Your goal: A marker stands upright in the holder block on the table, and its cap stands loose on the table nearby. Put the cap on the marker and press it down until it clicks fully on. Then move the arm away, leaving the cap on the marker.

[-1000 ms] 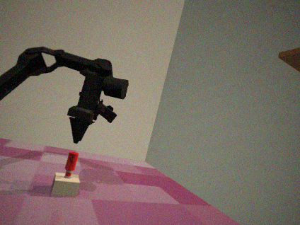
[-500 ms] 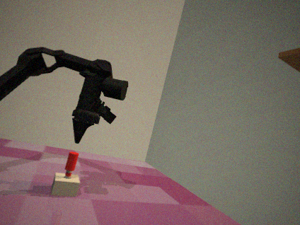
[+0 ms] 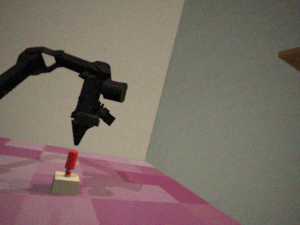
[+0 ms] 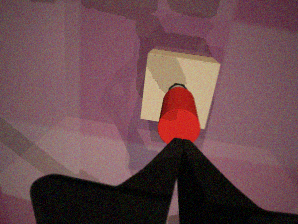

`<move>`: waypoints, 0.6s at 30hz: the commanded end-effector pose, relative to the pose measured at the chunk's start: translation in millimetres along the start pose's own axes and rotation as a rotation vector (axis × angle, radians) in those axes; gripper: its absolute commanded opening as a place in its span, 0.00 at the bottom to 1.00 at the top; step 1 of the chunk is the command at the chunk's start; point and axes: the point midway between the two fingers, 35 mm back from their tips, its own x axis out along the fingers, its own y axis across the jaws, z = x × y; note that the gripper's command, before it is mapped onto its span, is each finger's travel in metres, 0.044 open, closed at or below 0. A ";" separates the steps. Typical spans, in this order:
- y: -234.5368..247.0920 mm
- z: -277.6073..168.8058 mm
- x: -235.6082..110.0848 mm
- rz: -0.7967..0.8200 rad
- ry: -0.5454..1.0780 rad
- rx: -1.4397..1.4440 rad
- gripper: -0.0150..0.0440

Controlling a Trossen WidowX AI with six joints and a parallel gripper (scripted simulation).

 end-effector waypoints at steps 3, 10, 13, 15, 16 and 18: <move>0.6 -0.5 8.5 0.005 -0.003 0.006 0.25; 0.7 -0.5 18.1 0.005 -0.003 0.005 0.25; 0.8 -0.5 22.1 0.005 -0.003 0.005 0.25; 0.8 -0.5 24.8 0.005 -0.003 0.005 0.25; 0.8 -0.5 26.4 0.005 -0.003 0.005 0.25; 0.7 -0.2 29.6 0.005 -0.003 0.005 0.25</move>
